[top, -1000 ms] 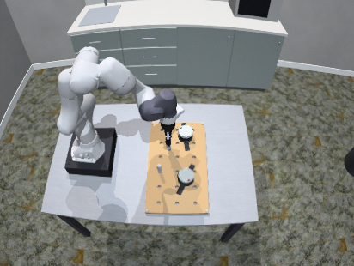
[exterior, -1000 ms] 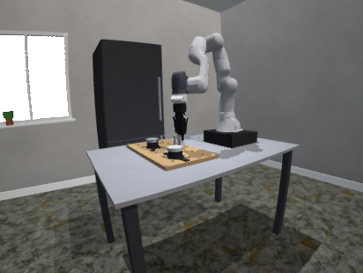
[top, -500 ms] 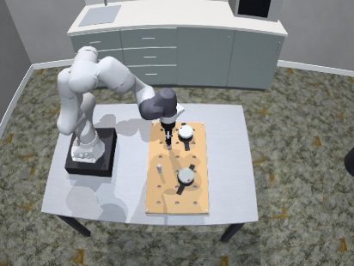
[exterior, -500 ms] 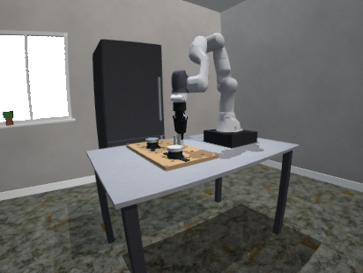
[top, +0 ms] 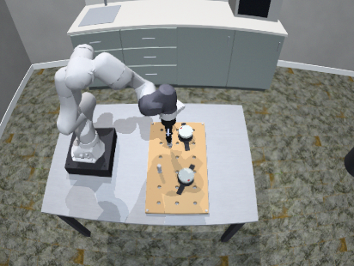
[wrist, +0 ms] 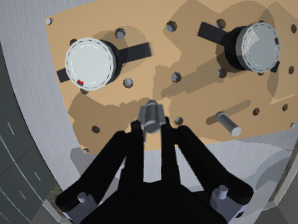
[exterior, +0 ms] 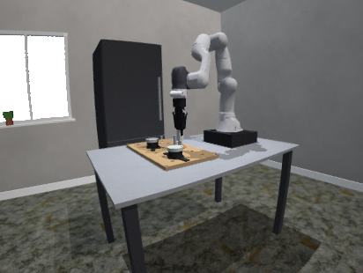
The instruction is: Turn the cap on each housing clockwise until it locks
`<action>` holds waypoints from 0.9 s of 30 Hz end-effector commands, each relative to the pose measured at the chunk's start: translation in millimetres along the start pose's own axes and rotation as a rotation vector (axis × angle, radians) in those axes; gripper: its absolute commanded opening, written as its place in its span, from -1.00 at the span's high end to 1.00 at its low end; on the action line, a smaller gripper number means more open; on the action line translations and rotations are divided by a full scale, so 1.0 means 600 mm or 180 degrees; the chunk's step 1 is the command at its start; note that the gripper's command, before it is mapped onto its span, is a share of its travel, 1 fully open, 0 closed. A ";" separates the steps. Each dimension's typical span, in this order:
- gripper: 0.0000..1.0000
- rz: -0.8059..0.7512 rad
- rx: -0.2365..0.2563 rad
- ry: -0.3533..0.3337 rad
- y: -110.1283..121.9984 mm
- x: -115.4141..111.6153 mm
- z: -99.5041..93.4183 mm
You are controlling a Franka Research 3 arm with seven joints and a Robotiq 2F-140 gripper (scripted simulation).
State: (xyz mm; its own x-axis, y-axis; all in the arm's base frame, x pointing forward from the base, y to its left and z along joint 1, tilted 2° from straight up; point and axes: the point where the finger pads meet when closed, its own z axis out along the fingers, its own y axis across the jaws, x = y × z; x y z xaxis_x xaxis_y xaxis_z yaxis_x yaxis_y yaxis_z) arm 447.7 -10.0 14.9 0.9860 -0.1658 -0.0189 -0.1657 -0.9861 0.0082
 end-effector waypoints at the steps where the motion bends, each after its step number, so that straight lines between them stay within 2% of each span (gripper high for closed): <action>1: 0.80 -0.0069 0.0006 -0.0037 0.002 -0.006 -0.005; 16: 0.80 -0.0069 0.0006 -0.0037 0.002 -0.005 -0.055; 27: 0.80 -0.0070 0.0006 -0.0038 0.002 -0.005 -0.076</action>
State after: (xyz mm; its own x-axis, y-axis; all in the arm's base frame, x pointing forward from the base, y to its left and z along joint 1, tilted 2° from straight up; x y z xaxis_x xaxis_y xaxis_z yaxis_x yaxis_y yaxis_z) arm 446.8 -11.0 56.2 0.9850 -0.1708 -0.0232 -0.1706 -0.9853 0.0092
